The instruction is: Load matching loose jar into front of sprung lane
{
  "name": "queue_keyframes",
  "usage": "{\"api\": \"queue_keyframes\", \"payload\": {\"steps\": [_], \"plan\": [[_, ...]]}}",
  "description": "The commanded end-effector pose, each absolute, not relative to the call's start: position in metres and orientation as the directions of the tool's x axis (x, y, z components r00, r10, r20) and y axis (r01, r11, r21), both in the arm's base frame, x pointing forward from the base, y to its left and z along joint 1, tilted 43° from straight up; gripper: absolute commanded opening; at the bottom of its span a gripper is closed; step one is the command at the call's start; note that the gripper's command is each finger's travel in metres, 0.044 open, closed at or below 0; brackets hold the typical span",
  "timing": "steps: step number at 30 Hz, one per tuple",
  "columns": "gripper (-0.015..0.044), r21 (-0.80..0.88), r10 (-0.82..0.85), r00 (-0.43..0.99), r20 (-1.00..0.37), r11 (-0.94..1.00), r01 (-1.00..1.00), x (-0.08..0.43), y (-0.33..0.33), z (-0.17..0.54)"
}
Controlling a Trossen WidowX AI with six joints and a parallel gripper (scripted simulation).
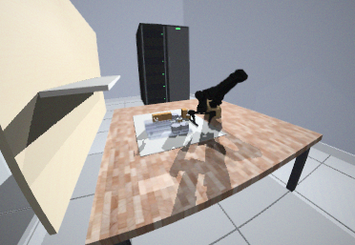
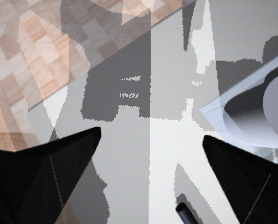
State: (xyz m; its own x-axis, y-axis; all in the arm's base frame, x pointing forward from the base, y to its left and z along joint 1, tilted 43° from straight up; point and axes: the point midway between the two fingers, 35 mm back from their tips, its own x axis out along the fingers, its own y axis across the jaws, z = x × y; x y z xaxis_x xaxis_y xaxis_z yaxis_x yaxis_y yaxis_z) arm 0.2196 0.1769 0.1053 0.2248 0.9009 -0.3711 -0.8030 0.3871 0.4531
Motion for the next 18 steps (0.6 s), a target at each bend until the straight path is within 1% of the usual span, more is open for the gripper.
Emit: {"api": "queue_keyframes", "payload": {"steps": [1,6,10,12,15,17,18], "plan": [[0.044,0.705,0.769,0.312,-0.557,0.637,-0.311,0.261,0.121,0.071],[0.044,0.729,0.676,0.299,-0.674,0.673,0.125,0.272,0.073,0.047],[0.044,0.667,0.627,0.262,-0.733,0.59,0.455,0.272,0.034,0.032],[0.044,0.608,0.612,0.235,-0.755,0.518,0.602,0.269,0.015,0.025],[0.044,0.501,0.61,0.176,-0.773,0.415,0.76,0.26,-0.001,0.017],[0.044,0.356,0.621,0.102,-0.777,0.3,0.885,0.248,-0.013,0.011],[0.044,0.255,0.633,0.056,-0.772,0.228,0.94,0.241,-0.021,0.008]]}}
